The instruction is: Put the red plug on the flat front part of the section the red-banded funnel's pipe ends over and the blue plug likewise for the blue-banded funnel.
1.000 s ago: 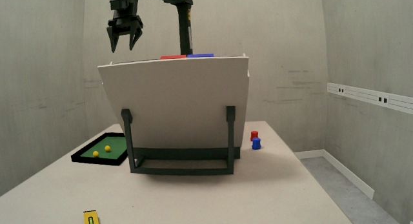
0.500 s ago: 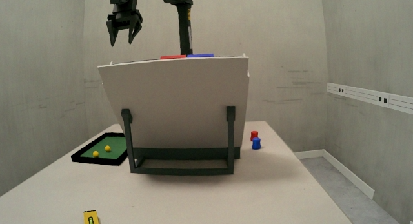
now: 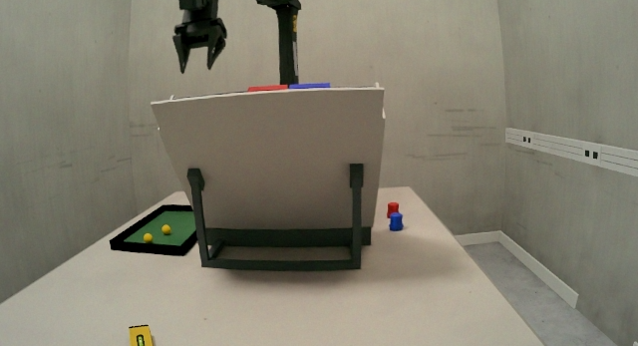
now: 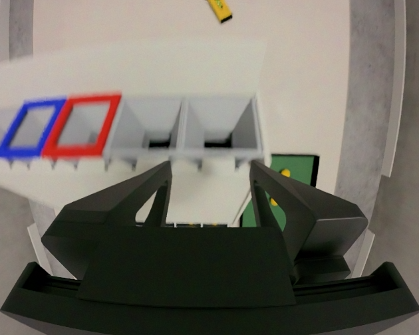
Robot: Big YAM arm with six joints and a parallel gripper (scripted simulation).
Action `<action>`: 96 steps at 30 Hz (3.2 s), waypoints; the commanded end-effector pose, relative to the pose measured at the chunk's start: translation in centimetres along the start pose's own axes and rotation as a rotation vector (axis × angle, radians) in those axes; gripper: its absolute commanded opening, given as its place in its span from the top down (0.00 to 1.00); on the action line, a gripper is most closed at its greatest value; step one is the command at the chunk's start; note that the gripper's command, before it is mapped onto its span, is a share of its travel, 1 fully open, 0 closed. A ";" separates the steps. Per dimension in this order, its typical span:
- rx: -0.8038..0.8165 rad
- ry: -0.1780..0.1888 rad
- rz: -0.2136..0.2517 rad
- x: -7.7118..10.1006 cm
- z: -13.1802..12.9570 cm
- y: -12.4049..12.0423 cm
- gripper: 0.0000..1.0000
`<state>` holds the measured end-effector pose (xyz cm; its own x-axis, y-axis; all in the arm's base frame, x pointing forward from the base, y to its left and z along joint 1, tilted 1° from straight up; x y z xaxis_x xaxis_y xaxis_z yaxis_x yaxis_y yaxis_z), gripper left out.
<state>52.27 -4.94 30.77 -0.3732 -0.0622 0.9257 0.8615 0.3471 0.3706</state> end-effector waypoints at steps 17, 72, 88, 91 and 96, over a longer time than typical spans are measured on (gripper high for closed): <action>-0.006 -0.026 -0.046 5.3 1.5 -10.9 0.41; 0.030 0.054 0.344 -0.1 17.6 -21.2 0.41; 0.028 0.058 0.364 -0.4 18.0 -21.8 0.41; 0.028 0.058 0.364 -0.4 18.0 -21.8 0.41; 0.028 0.058 0.364 -0.4 18.0 -21.8 0.20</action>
<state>27.13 4.27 20.60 -0.0091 0.0202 0.9998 0.9244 0.3813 0.0007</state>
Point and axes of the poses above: the point where the finger pads meet when closed, its own x axis back along the fingers, its own z axis across the jaws, y = z × x, the point moved 6 cm from there along x, back along the fingers, and after that the axes turned 11 degrees about x, right-handed, at the moved point
